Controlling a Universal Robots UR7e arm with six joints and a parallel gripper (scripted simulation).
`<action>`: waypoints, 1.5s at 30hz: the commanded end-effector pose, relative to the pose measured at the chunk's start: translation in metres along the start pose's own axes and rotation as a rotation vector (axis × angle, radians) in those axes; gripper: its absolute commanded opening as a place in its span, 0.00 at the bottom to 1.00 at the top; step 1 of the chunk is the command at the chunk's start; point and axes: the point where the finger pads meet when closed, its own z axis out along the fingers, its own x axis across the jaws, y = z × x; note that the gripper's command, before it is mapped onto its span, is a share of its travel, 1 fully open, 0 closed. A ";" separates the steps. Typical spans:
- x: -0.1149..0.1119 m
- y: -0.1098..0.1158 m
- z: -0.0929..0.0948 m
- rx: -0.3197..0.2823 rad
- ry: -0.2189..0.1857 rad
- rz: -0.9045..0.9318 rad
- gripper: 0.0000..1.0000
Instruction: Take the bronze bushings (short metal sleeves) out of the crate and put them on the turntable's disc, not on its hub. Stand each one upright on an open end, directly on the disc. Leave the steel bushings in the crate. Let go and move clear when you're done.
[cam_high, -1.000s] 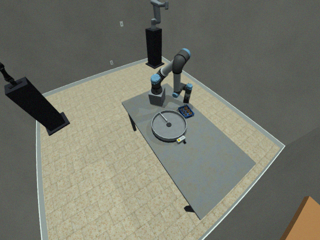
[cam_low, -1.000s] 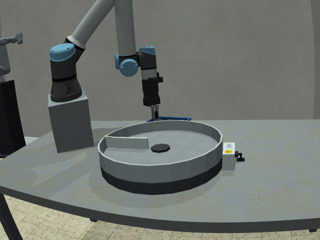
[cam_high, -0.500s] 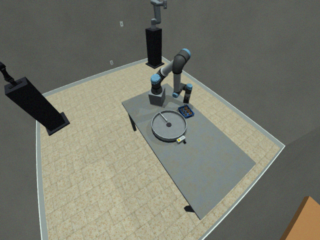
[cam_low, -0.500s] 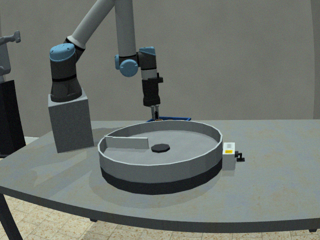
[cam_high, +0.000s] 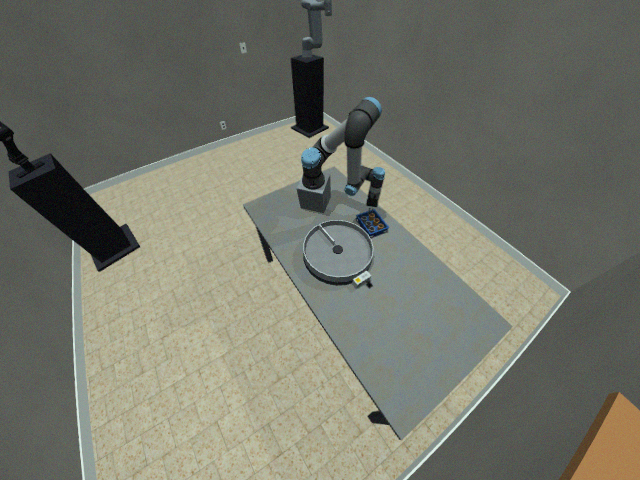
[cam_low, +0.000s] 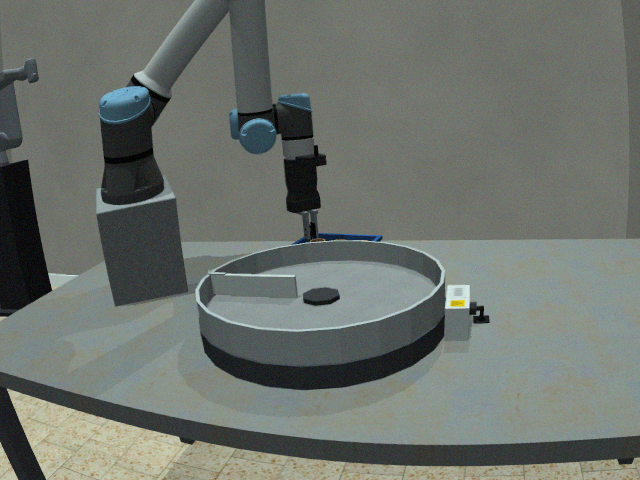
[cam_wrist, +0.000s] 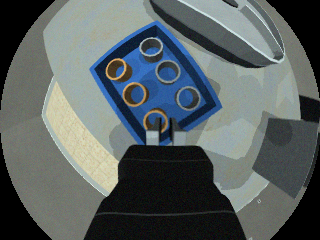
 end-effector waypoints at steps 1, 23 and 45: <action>0.000 0.000 0.000 0.000 -0.001 0.000 0.36; 0.000 0.000 0.007 0.000 -0.001 0.000 0.36; 0.000 0.000 0.007 0.000 -0.001 0.000 0.36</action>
